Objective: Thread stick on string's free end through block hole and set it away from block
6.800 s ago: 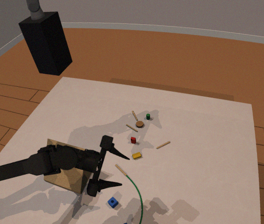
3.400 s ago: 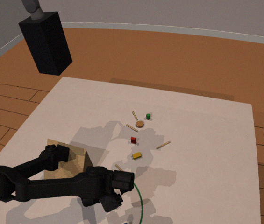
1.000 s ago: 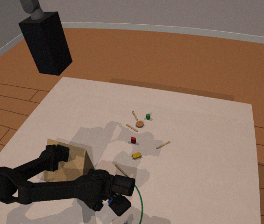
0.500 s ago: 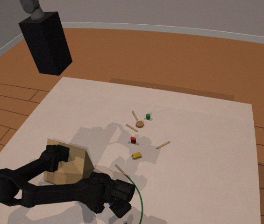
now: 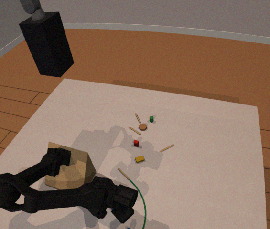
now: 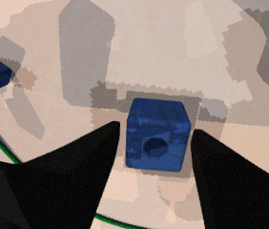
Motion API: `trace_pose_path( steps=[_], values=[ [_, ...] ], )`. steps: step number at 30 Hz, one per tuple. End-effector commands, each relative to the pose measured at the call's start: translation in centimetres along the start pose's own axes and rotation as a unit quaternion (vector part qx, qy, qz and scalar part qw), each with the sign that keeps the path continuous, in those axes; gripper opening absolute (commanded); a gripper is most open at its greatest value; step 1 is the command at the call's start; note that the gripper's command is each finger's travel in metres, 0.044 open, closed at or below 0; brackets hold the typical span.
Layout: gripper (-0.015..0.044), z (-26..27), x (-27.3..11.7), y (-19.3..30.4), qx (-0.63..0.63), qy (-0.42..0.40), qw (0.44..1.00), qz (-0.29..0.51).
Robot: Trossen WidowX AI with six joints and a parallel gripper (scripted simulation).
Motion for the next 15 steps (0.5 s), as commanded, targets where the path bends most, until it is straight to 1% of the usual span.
trace_pose_path(
  steps=[1, 3, 8, 9, 15],
  values=[
    [0.0105, 0.03, -0.02, -0.01, 0.0, 0.0, 1.0, 0.0],
    [0.0052, 0.03, -0.02, -0.01, 0.0, 0.0, 1.0, 0.0],
    [0.0019, 0.03, -0.02, -0.01, 0.0, 0.0, 1.0, 0.0],
    [0.0, 0.03, -0.02, -0.01, 0.0, 0.0, 1.0, 0.0],
    [0.0, 0.03, -0.12, 0.0, 0.0, 0.0, 1.0, 0.0]
  ],
)
Point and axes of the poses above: the point midway between the two fingers, 35 mm back from their tips, its own x axis out along the fingers, its own z axis across the jaws, y = z × x, the point moved 4 cm from there along -x, back along the fingers, and after that the axes turned 2 degrees about -x, right-handed, at the moved point
